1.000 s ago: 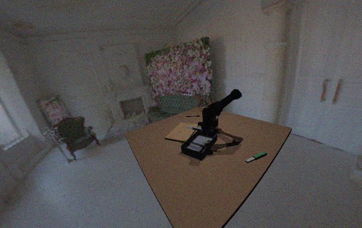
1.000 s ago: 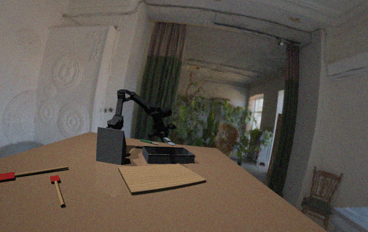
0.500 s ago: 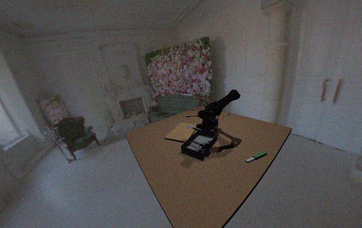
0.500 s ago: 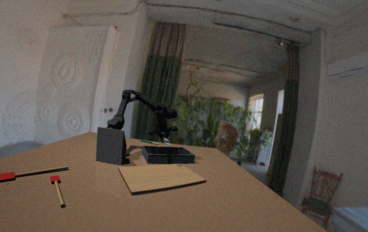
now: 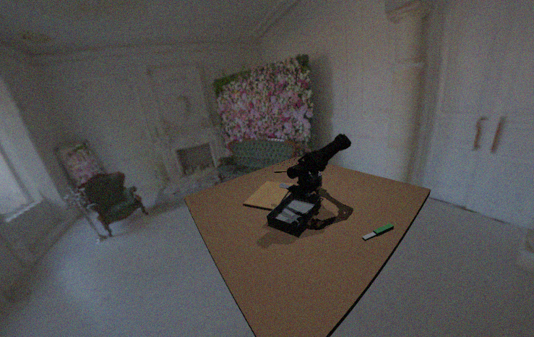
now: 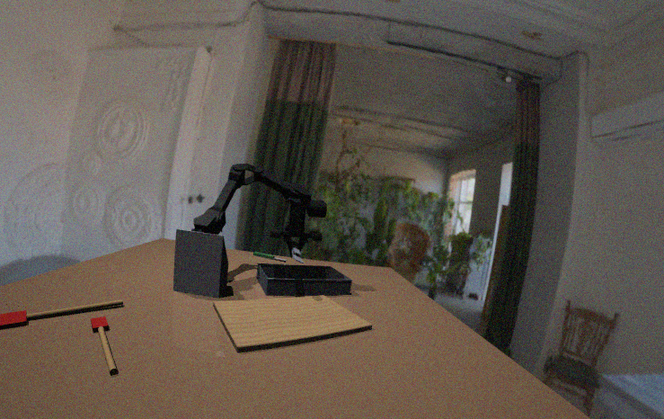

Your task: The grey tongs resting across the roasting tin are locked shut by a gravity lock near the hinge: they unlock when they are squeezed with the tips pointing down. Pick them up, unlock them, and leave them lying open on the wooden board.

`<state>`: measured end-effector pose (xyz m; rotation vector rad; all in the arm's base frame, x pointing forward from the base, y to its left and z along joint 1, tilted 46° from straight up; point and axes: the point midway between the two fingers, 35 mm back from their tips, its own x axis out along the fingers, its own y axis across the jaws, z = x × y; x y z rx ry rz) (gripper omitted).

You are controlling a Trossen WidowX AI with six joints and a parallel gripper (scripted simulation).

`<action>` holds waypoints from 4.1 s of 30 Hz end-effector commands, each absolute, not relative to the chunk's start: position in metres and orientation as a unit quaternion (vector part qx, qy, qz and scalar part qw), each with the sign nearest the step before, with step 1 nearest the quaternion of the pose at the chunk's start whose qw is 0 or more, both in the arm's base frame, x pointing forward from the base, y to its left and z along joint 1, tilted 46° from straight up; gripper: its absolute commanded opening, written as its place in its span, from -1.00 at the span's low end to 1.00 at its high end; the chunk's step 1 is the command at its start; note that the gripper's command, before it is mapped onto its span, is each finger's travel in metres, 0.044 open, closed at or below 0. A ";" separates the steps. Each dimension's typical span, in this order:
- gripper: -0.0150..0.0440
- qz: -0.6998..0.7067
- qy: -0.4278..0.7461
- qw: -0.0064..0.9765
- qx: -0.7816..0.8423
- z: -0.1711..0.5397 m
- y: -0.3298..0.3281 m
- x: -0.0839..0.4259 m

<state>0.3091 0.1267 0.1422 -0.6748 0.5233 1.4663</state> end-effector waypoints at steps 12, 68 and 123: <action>-1.00 0.659 0.256 0.651 -0.278 0.142 0.124 0.310; -1.00 0.276 0.649 0.659 0.261 -0.060 -0.116 0.337; -1.00 0.107 0.352 0.856 0.364 -0.049 -0.165 0.319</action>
